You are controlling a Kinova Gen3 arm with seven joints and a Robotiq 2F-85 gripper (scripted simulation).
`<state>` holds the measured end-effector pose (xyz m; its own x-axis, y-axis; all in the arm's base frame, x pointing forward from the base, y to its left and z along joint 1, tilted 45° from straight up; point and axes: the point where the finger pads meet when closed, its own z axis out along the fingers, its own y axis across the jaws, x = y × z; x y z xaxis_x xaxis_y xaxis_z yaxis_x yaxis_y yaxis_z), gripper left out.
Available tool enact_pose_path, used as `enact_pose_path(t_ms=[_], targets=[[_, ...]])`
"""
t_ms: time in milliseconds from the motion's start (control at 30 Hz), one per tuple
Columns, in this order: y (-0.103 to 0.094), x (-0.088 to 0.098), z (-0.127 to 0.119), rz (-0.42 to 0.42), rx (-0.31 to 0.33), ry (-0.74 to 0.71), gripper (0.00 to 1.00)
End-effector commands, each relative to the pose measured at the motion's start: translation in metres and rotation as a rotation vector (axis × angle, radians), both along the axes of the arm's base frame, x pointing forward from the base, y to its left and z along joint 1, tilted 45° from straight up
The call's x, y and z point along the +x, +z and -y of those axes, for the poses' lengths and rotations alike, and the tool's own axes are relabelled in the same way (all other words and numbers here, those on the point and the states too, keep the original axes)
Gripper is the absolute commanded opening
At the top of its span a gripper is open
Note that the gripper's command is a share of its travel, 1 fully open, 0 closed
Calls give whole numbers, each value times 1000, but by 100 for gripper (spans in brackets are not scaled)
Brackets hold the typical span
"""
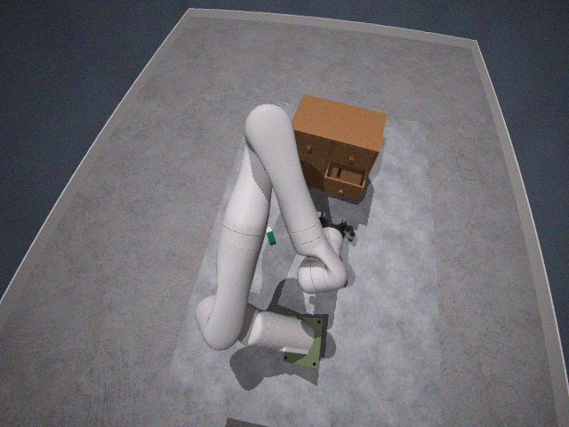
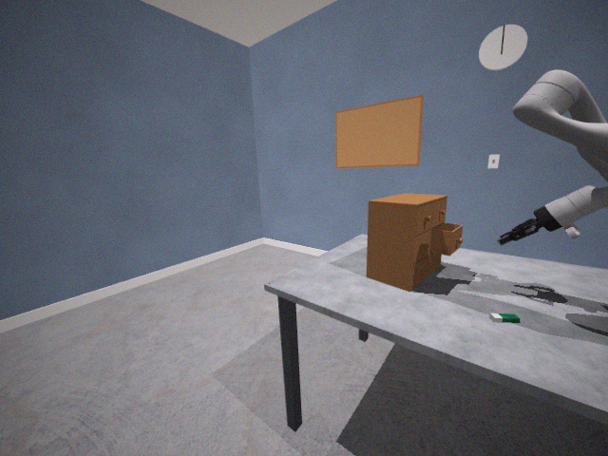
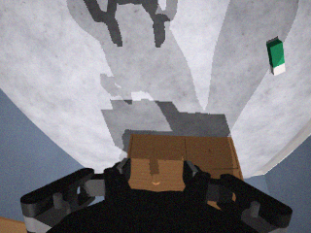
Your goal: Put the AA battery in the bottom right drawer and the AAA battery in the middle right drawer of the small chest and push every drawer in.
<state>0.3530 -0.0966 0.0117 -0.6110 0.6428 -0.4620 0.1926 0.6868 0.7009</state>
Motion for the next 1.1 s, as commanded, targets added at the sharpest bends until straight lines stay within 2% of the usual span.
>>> enact_pose_path(t_ms=[0,633,1067], targets=[[0,0,1,1,-1,-1,0],[0,2,0,1,-1,-1,0],[-9,27,-1,1,-1,-1,0]])
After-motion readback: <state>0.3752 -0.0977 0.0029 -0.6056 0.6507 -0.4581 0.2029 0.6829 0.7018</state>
